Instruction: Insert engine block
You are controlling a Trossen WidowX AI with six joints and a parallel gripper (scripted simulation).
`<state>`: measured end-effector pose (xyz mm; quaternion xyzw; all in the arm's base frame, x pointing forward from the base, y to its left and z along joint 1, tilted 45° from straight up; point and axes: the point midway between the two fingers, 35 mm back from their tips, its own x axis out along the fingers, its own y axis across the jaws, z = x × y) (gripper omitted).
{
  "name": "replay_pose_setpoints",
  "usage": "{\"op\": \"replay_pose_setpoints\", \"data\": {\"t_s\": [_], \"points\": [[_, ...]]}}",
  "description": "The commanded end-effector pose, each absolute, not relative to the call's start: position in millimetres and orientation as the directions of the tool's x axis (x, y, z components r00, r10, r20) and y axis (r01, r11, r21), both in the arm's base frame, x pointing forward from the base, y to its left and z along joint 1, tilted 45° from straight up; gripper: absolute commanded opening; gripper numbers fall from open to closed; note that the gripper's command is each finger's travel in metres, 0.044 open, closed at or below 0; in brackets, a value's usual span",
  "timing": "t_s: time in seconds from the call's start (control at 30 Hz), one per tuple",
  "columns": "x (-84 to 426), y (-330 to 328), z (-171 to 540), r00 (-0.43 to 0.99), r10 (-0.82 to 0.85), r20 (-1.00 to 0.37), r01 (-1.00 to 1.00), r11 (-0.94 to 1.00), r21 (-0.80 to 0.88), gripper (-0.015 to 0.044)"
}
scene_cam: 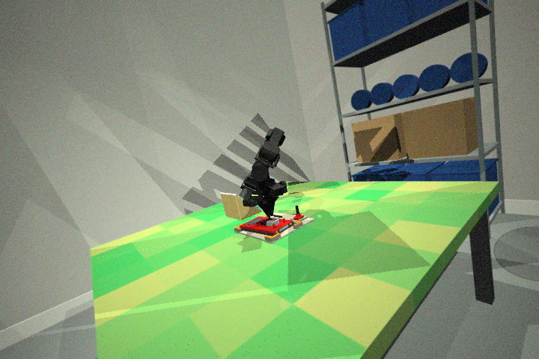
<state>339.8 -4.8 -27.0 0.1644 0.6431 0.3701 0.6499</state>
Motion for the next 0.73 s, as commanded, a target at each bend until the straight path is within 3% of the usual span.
{"op": "replay_pose_setpoints", "data": {"t_s": [0.0, 0.53, 0.7], "points": [[339.5, -5.0, -27.0, -0.103, 0.69, -0.716, -0.274, 0.672, 0.688, 0.0], [339.5, -5.0, -27.0, -0.103, 0.69, -0.716, -0.274, 0.672, 0.688, 0.0], [339.5, -5.0, -27.0, -0.103, 0.69, -0.716, -0.274, 0.672, 0.688, 0.0131]]}}
